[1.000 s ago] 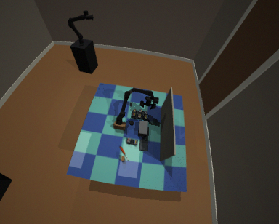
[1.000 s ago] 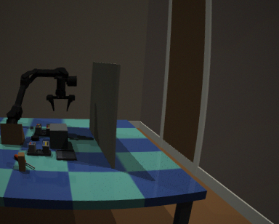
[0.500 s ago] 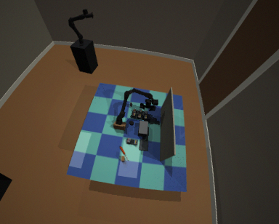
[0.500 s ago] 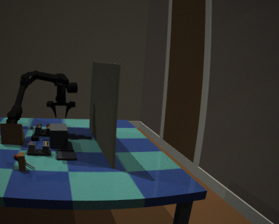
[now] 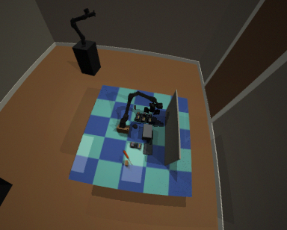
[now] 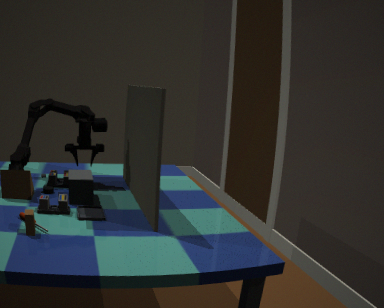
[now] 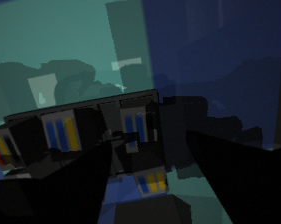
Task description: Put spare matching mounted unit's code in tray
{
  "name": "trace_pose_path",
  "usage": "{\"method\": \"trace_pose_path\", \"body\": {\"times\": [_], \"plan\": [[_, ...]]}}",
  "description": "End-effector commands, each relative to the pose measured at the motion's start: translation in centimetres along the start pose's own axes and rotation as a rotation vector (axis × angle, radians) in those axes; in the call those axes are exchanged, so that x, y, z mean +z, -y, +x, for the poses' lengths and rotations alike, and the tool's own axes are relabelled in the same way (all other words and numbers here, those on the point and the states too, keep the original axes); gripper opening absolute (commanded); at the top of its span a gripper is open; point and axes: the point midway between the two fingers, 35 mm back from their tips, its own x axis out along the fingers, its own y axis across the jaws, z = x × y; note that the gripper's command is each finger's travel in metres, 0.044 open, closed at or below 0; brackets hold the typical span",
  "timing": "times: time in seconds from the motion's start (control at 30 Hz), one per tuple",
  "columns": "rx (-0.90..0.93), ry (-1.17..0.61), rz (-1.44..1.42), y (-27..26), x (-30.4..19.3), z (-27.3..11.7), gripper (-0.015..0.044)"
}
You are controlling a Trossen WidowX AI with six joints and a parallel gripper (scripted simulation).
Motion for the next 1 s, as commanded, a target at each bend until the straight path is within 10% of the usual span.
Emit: {"method": "trace_pose_path", "body": {"times": [0.0,0.97], "plan": [[0.010,-0.004,0.008,-0.2,-0.2,0.9,0.0300],[0.009,0.000,0.008,-0.4,-0.1,5.6,0.0300]]}}
